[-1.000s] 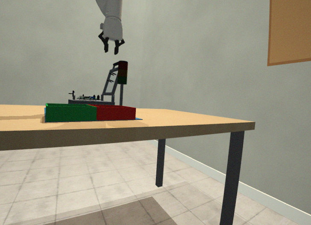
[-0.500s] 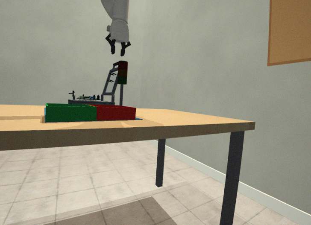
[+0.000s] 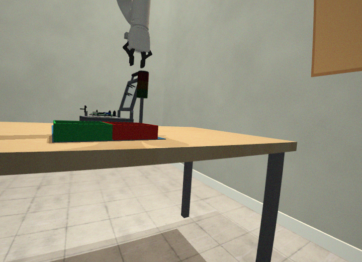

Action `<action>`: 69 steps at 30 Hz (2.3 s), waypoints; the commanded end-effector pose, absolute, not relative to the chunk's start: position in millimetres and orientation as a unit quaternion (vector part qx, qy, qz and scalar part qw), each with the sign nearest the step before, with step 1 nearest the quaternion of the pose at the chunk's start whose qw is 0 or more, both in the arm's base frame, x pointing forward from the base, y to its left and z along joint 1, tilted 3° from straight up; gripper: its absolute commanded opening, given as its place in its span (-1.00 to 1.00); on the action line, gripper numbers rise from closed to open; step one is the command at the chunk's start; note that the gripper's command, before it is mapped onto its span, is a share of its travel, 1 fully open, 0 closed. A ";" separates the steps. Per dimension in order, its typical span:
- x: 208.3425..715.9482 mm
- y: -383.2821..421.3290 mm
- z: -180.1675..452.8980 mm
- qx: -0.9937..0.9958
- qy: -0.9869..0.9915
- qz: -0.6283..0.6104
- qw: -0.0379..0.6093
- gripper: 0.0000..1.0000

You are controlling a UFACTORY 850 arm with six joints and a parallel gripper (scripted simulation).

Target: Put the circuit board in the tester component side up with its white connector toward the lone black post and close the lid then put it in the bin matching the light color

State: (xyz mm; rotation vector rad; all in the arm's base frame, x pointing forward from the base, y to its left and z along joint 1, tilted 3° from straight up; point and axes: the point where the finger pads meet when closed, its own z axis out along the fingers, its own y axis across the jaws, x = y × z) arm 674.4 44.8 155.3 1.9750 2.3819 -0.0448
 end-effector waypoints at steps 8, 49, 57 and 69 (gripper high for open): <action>675.5 44.6 150.5 0.638 0.769 -0.014 0.024 0.03; 677.3 42.5 109.8 0.638 0.769 -0.014 0.024 0.03; 677.3 42.5 109.8 0.638 0.769 -0.014 0.024 -1.00; 677.3 42.5 109.8 0.638 0.769 -0.014 0.024 -1.00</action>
